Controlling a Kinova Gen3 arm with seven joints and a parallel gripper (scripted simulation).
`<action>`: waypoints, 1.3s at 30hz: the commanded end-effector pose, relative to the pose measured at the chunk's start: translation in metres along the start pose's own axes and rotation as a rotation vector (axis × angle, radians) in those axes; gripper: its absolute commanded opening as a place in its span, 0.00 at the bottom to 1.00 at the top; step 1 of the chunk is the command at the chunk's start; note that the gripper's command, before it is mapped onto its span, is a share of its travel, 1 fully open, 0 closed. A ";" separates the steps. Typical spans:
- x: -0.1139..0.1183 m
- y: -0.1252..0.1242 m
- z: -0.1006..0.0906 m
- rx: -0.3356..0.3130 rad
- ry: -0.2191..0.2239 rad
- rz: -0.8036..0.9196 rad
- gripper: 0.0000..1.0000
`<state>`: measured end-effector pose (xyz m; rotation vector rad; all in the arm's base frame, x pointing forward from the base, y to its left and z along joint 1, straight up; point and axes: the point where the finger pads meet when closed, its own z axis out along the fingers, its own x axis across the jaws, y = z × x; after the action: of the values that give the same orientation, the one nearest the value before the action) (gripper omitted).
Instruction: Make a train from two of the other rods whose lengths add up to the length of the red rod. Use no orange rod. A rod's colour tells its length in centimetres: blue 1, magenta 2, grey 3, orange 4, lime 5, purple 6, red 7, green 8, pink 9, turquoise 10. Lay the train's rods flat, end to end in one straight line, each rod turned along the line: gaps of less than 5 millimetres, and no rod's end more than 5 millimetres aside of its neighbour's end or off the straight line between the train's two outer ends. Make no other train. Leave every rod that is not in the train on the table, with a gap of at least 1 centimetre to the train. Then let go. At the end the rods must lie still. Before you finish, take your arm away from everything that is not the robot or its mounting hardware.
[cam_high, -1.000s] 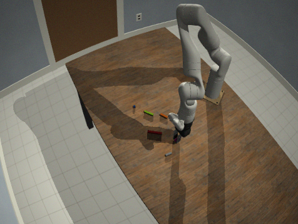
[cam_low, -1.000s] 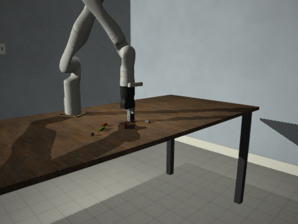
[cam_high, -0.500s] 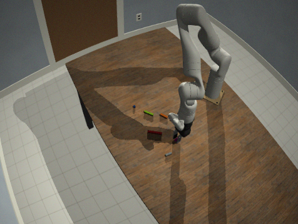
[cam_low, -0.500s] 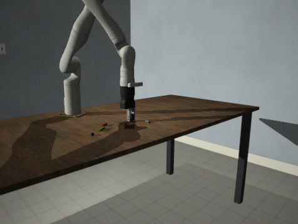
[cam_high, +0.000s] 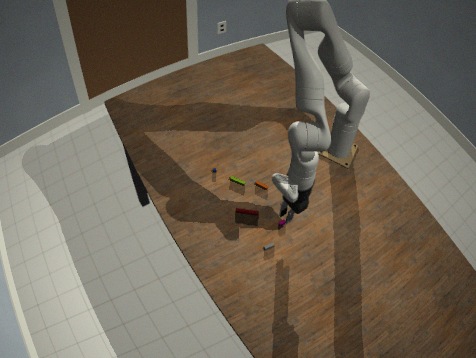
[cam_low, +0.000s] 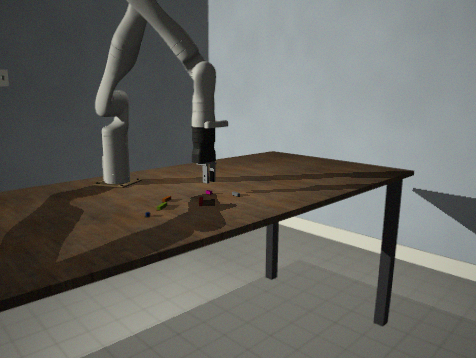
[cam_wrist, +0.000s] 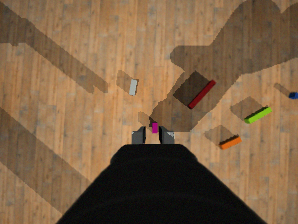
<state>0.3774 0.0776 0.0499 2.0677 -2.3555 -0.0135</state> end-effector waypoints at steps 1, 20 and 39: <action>0.003 -0.006 -0.024 0.012 -0.001 0.005 0.54; 0.005 -0.006 -0.056 0.013 0.004 0.011 1.00; 0.010 -0.008 -0.055 0.012 0.004 0.036 1.00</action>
<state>0.3834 0.0704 0.1034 2.0515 -2.3779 0.0072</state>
